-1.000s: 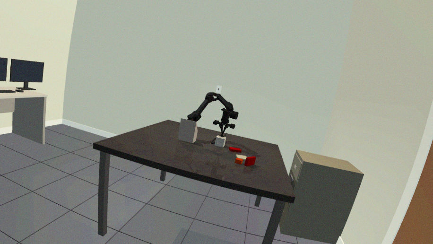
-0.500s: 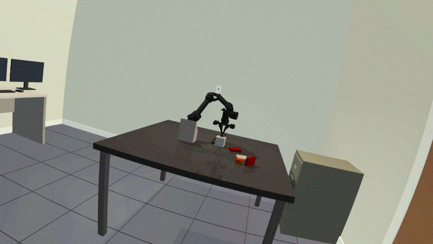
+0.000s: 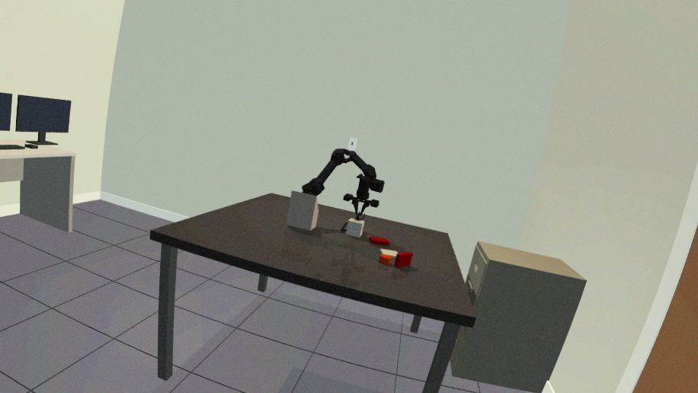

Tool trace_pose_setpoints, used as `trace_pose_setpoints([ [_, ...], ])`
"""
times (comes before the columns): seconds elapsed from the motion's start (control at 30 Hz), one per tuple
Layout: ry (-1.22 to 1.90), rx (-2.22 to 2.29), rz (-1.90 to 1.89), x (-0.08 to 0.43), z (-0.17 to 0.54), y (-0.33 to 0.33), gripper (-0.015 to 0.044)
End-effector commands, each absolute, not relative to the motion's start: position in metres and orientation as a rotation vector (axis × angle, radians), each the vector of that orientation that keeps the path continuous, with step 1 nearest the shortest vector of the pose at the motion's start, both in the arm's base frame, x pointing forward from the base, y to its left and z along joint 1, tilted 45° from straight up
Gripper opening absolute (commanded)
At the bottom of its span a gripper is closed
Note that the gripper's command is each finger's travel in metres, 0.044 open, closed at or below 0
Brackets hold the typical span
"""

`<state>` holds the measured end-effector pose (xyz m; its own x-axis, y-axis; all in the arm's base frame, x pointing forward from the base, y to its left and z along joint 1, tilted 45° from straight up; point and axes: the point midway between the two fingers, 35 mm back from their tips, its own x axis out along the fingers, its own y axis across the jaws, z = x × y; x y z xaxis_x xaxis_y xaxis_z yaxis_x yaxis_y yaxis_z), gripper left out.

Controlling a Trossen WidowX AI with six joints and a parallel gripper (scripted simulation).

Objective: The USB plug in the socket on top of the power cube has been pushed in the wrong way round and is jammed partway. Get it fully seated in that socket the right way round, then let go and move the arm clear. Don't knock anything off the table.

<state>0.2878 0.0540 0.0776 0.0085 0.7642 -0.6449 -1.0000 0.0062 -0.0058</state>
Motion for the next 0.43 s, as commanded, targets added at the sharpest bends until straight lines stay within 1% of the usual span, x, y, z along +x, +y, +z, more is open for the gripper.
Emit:
trace_pose_setpoints([
  [0.0, 0.546, -0.549, 1.492, 0.2876, 0.0777, 0.0539, 0.0095],
  [0.4, 0.546, -0.551, 1.492, 0.2877, 0.0853, 0.0461, 0.0095],
])
